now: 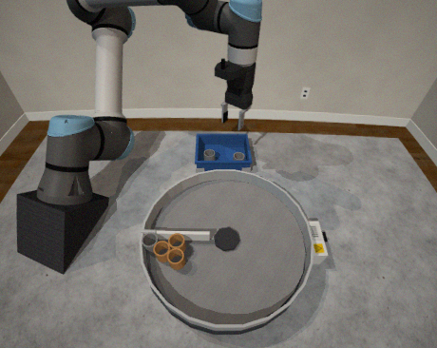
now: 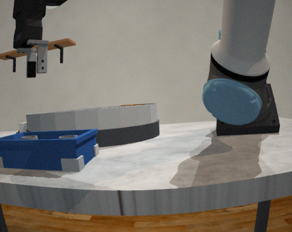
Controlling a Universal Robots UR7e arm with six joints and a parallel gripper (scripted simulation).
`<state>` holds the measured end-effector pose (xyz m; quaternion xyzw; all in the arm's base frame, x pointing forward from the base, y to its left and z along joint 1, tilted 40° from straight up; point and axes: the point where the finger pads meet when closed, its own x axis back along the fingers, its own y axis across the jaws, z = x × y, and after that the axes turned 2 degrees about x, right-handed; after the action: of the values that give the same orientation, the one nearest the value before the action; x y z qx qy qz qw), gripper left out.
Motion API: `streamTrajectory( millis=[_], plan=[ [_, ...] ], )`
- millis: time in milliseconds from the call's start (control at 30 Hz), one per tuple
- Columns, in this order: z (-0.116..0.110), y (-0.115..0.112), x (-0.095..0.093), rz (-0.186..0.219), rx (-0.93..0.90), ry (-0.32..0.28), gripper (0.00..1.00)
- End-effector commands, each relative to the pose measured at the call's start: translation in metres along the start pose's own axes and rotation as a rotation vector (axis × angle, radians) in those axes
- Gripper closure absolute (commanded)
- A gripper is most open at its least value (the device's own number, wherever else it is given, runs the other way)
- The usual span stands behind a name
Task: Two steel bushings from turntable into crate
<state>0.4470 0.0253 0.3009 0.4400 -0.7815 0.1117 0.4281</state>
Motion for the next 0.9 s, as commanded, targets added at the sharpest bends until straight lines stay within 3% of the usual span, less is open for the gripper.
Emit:
streamTrajectory(
  millis=[0, 67, 233, 633, 800, 867],
  plan=[
    [0.0, 0.0, 0.001, 0.002, -0.016, 0.001, 0.0],
    [0.0, 0.0, 0.001, 0.002, -0.016, 0.001, 0.0],
    [0.002, 0.006, 0.005, 0.001, -0.233, 0.0, 0.0],
    [0.002, 0.006, 0.005, 0.001, -0.233, 0.0, 0.0],
    [0.004, 0.012, 0.01, 0.0, -0.45, 0.0, 0.0],
    [0.004, 0.012, 0.01, 0.0, -0.45, 0.0, 0.0]
  ],
)
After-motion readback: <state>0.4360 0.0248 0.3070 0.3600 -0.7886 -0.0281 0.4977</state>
